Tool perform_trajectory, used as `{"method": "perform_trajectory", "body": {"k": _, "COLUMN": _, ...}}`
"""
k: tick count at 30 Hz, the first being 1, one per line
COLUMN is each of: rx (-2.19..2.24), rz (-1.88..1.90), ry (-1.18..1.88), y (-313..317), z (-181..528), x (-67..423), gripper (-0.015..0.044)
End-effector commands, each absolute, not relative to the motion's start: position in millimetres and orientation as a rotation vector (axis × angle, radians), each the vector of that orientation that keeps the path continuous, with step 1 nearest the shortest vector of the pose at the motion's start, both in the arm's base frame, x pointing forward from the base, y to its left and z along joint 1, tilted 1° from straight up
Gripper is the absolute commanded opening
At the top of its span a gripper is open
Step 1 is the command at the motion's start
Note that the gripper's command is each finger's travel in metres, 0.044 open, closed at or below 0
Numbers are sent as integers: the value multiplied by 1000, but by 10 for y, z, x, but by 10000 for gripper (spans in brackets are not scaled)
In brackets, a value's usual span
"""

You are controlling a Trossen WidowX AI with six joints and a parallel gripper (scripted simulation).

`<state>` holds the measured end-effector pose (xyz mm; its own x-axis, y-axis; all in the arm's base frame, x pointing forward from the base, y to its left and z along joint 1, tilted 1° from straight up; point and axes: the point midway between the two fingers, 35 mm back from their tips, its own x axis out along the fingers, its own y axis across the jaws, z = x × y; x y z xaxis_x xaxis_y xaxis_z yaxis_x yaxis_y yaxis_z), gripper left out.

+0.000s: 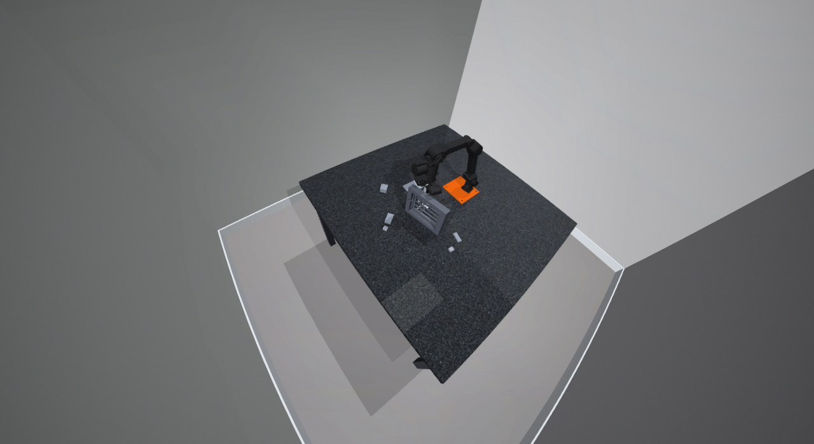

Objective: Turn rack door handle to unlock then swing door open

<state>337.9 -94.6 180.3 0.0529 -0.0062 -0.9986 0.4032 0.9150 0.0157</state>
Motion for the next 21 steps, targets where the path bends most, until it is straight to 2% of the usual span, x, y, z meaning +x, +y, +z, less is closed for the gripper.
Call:
{"method": "perform_trajectory", "body": {"k": 1, "rx": 483, "rz": -467, "ry": 1472, "y": -946, "z": 1778, "x": 3380, "gripper": 21}}
{"method": "perform_trajectory", "body": {"k": 21, "rx": 1247, "rz": -1195, "ry": 1161, "y": -946, "z": 1777, "x": 3380, "gripper": 21}}
